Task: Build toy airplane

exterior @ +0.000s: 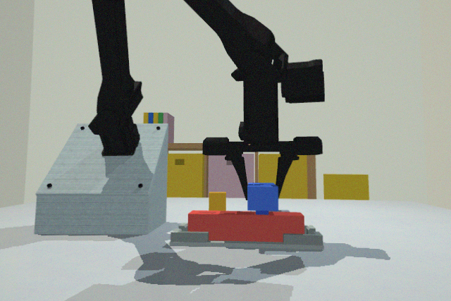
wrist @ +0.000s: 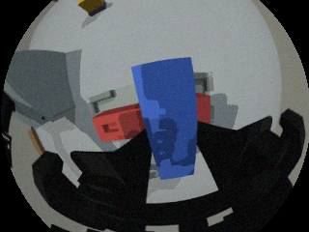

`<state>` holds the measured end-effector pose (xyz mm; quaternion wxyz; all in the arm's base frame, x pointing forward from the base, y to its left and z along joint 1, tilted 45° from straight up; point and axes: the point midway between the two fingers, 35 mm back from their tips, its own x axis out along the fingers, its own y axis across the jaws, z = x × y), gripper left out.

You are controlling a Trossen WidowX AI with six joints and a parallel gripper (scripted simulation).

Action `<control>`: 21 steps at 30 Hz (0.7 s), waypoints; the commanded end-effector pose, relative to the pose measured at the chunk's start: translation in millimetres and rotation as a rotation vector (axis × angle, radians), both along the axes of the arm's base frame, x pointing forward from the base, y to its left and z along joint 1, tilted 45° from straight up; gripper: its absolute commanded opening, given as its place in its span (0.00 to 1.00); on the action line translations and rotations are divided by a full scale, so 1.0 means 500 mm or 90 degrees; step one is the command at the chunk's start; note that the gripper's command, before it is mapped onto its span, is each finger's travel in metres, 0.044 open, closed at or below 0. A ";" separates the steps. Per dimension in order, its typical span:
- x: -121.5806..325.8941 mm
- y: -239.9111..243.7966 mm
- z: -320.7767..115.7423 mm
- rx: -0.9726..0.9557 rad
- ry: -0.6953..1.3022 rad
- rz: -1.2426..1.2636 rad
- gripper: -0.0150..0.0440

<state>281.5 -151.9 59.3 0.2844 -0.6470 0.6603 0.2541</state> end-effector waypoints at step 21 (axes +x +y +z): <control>0.000 -0.001 -0.001 0.000 0.000 -0.001 0.52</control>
